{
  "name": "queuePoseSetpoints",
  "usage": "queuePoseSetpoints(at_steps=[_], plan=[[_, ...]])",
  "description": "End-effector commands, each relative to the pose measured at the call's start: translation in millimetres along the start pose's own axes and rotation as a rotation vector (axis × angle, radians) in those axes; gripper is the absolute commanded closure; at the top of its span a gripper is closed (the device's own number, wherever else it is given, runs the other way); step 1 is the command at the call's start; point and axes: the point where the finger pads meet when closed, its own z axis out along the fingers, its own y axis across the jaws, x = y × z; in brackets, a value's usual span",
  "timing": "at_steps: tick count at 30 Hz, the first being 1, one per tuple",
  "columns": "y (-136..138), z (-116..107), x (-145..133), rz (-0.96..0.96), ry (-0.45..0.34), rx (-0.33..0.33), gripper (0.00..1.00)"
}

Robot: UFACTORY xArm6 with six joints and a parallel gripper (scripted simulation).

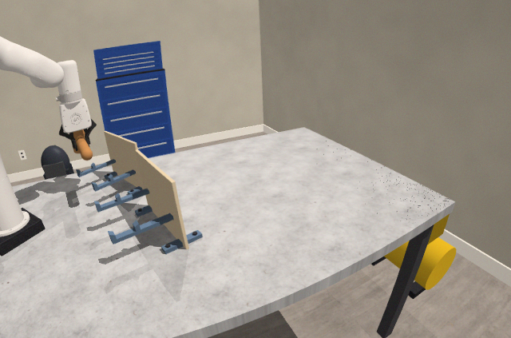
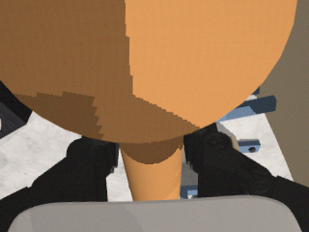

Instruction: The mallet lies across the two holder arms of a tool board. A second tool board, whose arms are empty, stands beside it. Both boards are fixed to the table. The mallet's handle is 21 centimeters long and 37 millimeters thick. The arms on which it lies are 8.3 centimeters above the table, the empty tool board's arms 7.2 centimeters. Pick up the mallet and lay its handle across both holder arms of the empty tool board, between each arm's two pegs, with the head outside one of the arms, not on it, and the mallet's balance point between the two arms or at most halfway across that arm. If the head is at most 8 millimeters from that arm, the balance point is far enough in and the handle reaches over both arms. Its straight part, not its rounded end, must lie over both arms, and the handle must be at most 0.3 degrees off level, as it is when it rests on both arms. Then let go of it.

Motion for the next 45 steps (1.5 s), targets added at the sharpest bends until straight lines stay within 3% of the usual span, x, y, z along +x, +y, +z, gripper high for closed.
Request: queuePoseSetpoints(at_steps=[1, 5, 12, 17, 23, 45], plan=[[0, -1, 5, -0.063, -0.001, -0.005, 1.0], [0, -1, 5, -0.193, -0.002, -0.005, 1.0], [0, 4, 5, -0.205, -0.002, -0.005, 1.0], [1, 48, 4, -0.205, -0.002, -0.005, 1.0], [1, 82, 4, -0.205, -0.002, -0.005, 1.0], [0, 97, 4, -0.205, -0.002, -0.005, 1.0]])
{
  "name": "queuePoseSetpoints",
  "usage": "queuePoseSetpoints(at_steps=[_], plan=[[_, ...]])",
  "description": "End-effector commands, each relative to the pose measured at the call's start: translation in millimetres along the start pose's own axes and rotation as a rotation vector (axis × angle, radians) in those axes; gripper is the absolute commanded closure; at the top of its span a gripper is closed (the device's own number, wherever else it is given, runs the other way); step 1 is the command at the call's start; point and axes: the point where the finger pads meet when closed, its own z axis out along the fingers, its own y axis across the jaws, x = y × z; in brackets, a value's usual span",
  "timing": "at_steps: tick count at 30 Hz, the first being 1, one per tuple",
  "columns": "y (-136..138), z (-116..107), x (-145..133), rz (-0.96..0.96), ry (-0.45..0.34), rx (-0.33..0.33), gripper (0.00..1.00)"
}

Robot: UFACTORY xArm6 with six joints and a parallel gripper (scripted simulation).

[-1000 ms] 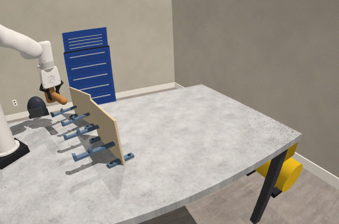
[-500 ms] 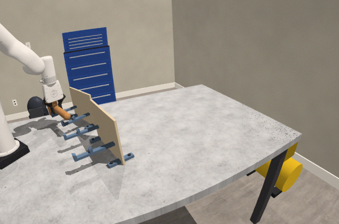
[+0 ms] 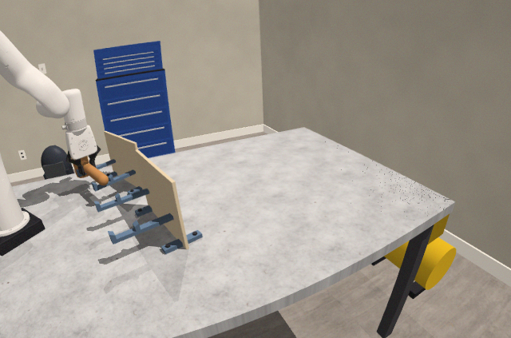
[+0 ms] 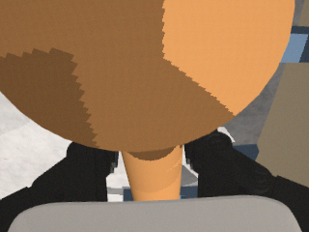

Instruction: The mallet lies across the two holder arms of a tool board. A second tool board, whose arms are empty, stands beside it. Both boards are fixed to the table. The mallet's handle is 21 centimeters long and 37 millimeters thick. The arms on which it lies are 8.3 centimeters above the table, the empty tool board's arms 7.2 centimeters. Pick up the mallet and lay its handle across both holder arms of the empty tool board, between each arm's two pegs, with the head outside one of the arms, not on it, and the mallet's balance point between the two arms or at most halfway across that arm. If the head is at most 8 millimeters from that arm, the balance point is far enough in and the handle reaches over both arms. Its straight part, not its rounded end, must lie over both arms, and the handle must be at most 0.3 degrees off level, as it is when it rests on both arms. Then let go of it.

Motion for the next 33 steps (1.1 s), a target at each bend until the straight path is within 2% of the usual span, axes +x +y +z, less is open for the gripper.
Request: queuePoseSetpoints(at_steps=[1, 9, 10, 33], plan=[[1.7, 0.2, 0.2, 0.0, 0.001, -0.004, 1.0], [1.7, 0.2, 0.2, 0.0, 0.001, -0.004, 1.0], [1.7, 0.2, 0.2, 0.0, 0.001, -0.004, 0.0], [1.7, 0.2, 0.2, 0.0, 0.001, -0.004, 0.0]])
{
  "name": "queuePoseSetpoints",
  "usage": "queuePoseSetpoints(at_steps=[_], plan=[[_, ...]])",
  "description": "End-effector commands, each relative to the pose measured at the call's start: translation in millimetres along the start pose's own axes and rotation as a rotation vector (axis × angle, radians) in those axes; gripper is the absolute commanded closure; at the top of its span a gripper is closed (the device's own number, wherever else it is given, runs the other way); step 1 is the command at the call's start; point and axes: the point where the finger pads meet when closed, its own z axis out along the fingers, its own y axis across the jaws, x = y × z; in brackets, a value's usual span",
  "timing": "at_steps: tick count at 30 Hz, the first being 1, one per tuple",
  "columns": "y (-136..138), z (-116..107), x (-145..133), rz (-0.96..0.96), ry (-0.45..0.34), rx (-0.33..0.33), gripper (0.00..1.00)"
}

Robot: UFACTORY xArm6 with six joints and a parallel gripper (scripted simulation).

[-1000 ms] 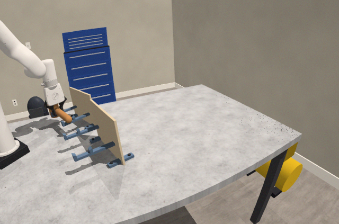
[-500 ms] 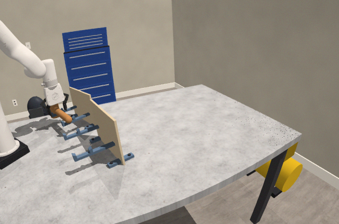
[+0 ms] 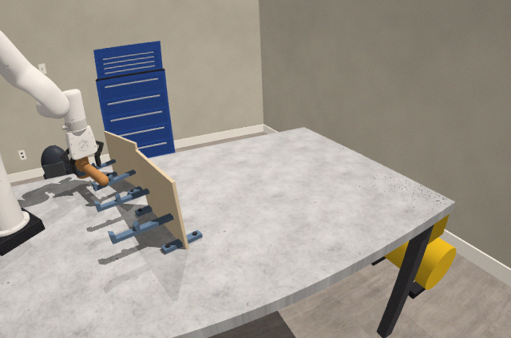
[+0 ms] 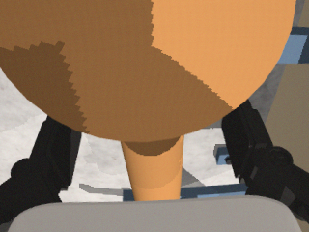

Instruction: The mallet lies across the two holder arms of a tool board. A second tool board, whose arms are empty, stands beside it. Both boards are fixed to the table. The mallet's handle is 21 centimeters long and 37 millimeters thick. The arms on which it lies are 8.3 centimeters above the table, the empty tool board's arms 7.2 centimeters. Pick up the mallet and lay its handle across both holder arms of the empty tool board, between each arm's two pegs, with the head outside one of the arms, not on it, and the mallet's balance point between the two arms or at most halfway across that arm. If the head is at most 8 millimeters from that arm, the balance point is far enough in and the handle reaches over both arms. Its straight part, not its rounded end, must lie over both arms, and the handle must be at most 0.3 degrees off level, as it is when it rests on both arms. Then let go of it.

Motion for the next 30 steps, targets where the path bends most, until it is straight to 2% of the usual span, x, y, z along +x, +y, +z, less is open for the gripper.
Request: queuePoseSetpoints(at_steps=[1, 11, 16, 21, 27, 30], plan=[[1, -1, 0, 0.0, 0.001, -0.003, 0.0], [1, -1, 0, 0.0, 0.001, -0.003, 0.0], [2, -9, 0, 0.0, 0.001, -0.003, 0.0], [2, -54, 0, 0.0, 0.001, -0.004, 0.0], [2, -92, 0, 0.0, 0.001, -0.004, 0.0], [2, -100, 0, 0.0, 0.001, -0.004, 0.0]])
